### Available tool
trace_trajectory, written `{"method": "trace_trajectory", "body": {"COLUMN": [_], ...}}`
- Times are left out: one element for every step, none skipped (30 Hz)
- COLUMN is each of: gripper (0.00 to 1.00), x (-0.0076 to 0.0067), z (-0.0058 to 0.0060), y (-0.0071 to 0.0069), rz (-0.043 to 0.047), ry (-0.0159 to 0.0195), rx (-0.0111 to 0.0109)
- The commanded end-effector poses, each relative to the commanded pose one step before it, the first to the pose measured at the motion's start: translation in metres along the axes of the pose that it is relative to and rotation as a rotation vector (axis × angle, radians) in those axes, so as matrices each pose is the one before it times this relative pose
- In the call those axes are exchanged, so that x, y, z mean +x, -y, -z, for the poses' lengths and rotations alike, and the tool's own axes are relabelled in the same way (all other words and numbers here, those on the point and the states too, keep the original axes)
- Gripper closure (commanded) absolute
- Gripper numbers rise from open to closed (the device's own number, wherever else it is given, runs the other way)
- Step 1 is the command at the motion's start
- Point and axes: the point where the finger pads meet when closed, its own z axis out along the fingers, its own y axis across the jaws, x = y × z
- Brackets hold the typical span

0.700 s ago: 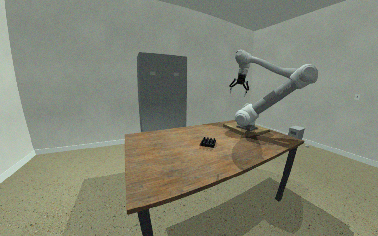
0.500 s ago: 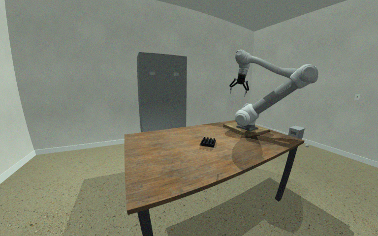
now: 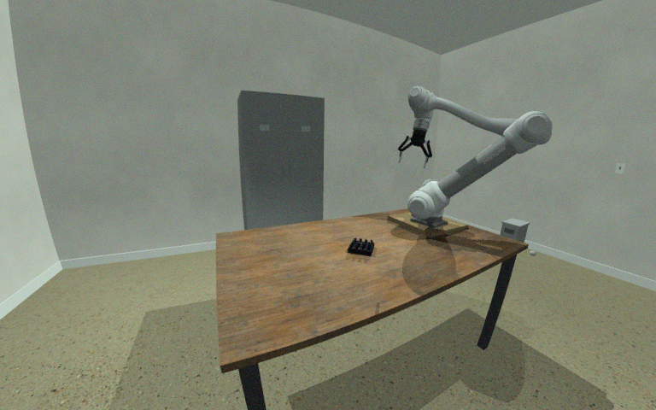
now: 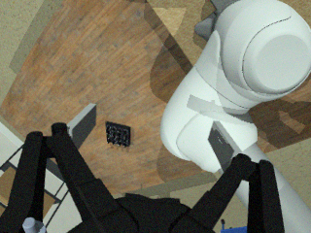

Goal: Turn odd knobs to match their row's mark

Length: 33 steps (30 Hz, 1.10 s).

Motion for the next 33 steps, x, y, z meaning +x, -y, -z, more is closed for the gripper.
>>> {"method": "trace_trajectory", "body": {"gripper": [0.00,0.00,0.00,0.00,0.00,0.00,0.00,0.00,0.00,0.00,0.00,0.00,0.00,0.00,0.00,0.00,0.00,0.00,0.00,0.00,0.00,0.00,0.00,0.00,0.00,0.00,0.00,0.00,0.00,0.00,0.00,0.00,0.00], "x": [0.00092,0.00074,0.00099,0.00128,0.00160,0.00155,0.00117,0.00134,0.00143,0.00149,0.00154,0.00000,0.00000,0.00343,0.00184,0.00145,0.00178,0.00190,0.00194,0.00199,0.00206,0.00211,0.00217,0.00224,0.00230,0.00236,0.00243,0.00249,0.00000,0.00000,0.00664,0.00171,0.00229], "z": [-0.00069,-0.00065,-0.00097,-0.00139,-0.00193,-0.00199,-0.00152,-0.00183,-0.00202,-0.00217,-0.00231,0.00000,0.00000,-0.00596,-0.00297,-0.00232,-0.00292,-0.00316,-0.00327,-0.00338,-0.00351,-0.00362,-0.00374,-0.00386,-0.00397,-0.00408,-0.00420,-0.00430,0.00000,0.00000,-0.01259,-0.00286,-0.00384], "y": [0.00465,0.00378,0.00501,0.00632,0.00770,0.00702,0.00495,0.00554,0.00574,0.00578,0.00580,0.00000,0.00000,0.01367,0.00631,0.00474,0.00576,0.00599,0.00598,0.00597,0.00601,0.00602,0.00604,0.00607,0.00608,0.00610,0.00613,0.00614,0.00000,0.00000,0.01736,0.00379,0.00504], "rz": [0.03338,0.02714,0.03586,0.04512,0.05472,0.04976,0.03506,0.03915,0.04045,0.04066,0.04066,0.00000,0.00000,0.09500,0.04392,0.03294,0.03990,0.04139,0.04122,0.04109,0.04122,0.04118,0.04122,0.04133,0.04129,0.04134,0.04145,0.04142,0.00000,0.00000,0.11519,0.02540,0.03364], "ry": [-0.00023,-0.00026,-0.00029,-0.00028,-0.00022,-0.00008,0.00001,0.00008,0.00016,0.00023,0.00031,0.00000,0.00000,0.00101,0.00061,0.00051,0.00068,0.00078,0.00085,0.00093,0.00100,0.00107,0.00114,0.00122,0.00128,0.00135,0.00142,0.00149,0.00000,0.00000,0.00447,0.00105,0.00142], "rx": [-0.00504,-0.00415,-0.00547,-0.00686,-0.00828,-0.00749,-0.00525,-0.00584,-0.00601,-0.00600,-0.00597,0.00000,0.00000,-0.01381,-0.00631,-0.00470,-0.00566,-0.00583,-0.00576,-0.00569,-0.00566,-0.00560,-0.00556,-0.00552,-0.00546,-0.00541,-0.00536,-0.00530,0.00000,0.00000,-0.01441,-0.00311,-0.00408]}}
